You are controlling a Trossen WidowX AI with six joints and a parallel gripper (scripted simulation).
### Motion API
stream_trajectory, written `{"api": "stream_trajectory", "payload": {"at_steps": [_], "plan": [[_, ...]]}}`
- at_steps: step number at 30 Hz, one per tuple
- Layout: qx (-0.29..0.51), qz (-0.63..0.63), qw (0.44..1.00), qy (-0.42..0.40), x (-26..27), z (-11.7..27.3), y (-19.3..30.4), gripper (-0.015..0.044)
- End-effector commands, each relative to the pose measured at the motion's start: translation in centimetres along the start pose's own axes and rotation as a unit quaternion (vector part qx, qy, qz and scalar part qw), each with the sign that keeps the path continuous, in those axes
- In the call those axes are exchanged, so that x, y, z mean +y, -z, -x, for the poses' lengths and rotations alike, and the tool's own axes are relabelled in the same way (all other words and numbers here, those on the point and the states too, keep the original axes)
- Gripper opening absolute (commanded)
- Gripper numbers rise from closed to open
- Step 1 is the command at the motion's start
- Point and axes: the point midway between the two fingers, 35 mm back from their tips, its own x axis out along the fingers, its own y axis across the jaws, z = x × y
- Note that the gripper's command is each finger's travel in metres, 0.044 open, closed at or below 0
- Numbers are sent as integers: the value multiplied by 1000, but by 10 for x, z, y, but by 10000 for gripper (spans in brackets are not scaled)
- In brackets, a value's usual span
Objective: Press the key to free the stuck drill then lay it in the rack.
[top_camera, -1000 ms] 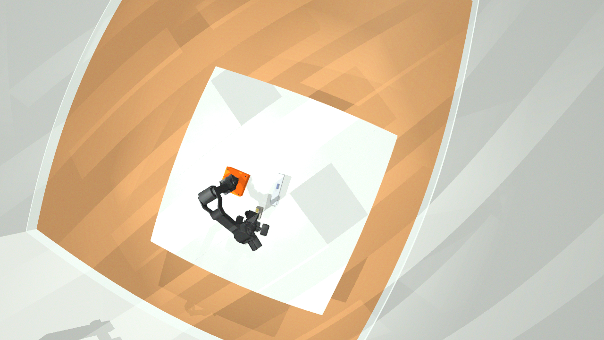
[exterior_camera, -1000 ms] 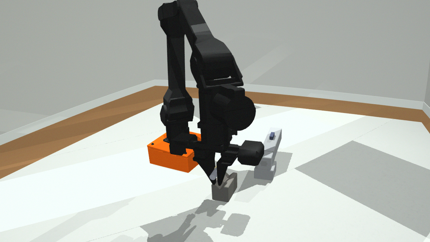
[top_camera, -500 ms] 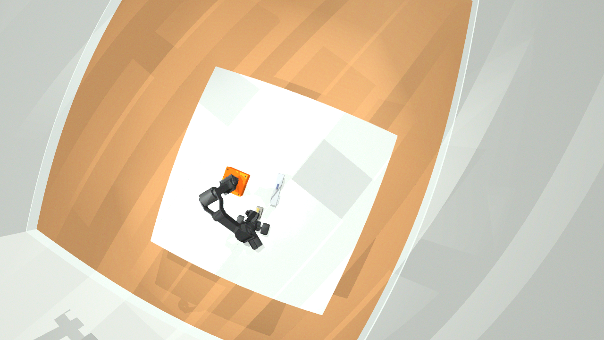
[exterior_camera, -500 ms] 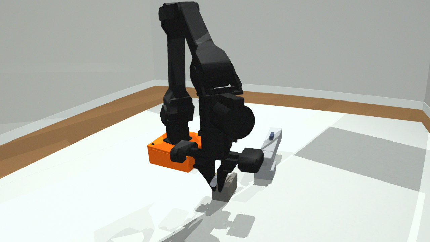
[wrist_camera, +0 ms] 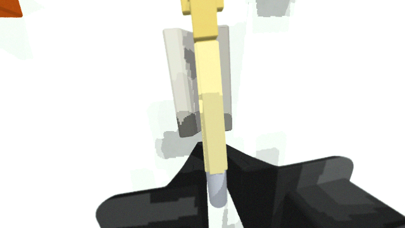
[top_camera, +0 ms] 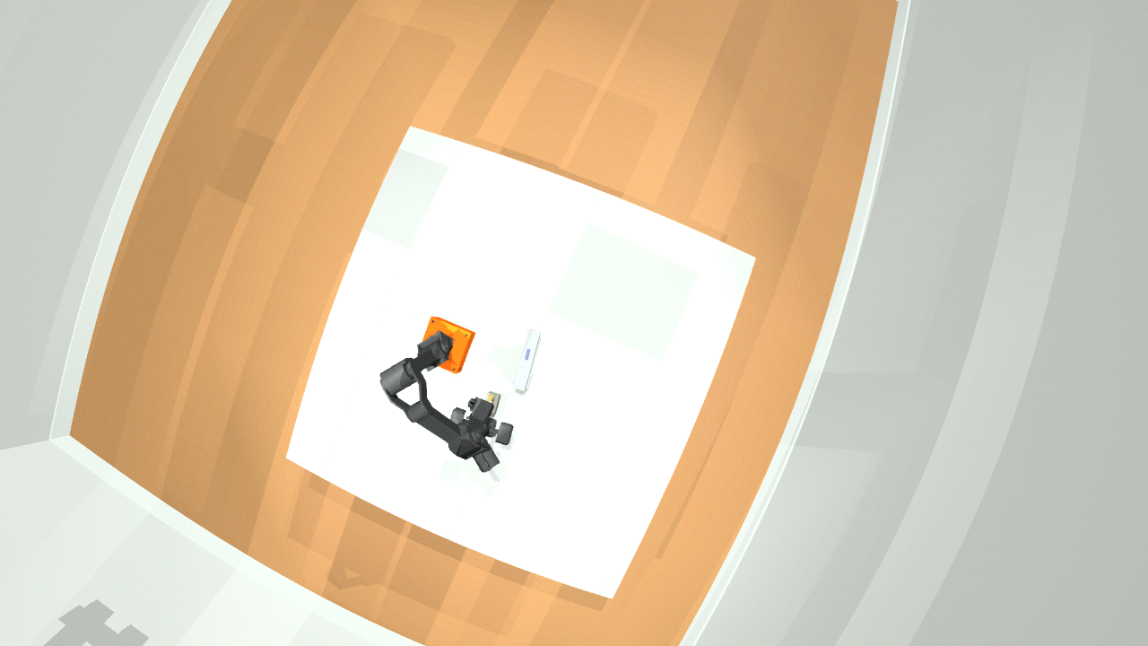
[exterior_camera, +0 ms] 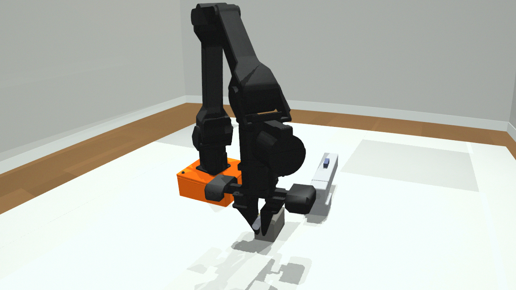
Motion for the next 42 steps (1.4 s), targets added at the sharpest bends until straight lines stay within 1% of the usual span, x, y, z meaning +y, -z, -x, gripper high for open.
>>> {"api": "stream_trajectory", "payload": {"at_steps": [1, 32, 33, 42], "plan": [[-5, 2, 1000, -2, 1, -6, -1, 0], [-5, 2, 1000, -2, 3, -27, -4, 0], [3, -2, 1000, 0, 2, -21, 1, 26], [3, -2, 1000, 0, 2, -21, 1, 263]]}}
